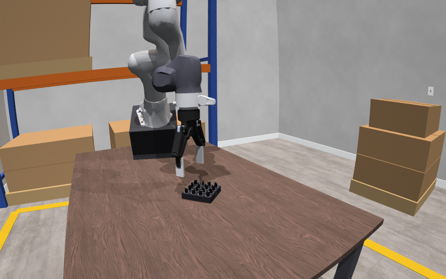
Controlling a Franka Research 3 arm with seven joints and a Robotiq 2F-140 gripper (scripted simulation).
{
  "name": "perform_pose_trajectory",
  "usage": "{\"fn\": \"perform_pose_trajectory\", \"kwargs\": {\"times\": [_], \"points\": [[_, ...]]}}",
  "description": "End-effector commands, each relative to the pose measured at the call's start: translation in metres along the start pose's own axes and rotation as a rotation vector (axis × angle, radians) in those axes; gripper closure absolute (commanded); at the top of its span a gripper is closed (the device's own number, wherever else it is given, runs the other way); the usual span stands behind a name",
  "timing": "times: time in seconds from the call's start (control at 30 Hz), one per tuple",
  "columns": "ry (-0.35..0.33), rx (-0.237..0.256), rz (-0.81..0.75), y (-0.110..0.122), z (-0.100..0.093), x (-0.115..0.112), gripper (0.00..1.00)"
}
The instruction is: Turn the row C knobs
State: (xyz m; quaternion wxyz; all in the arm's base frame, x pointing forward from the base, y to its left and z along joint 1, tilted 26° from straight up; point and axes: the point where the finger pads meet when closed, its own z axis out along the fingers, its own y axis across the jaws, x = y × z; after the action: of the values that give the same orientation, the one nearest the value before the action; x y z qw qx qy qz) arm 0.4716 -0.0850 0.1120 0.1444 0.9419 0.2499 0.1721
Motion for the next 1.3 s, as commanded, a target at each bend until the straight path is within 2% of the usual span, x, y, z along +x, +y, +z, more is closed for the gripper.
{"fn": "perform_pose_trajectory", "kwargs": {"times": [0.0,0.87,1.27], "points": [[0.001,0.002,0.000,-0.001,0.000,0.000,0.00],[0.001,0.001,0.000,0.000,0.000,-0.006,0.00],[0.001,0.001,0.000,0.001,0.001,-0.031,0.00]]}}
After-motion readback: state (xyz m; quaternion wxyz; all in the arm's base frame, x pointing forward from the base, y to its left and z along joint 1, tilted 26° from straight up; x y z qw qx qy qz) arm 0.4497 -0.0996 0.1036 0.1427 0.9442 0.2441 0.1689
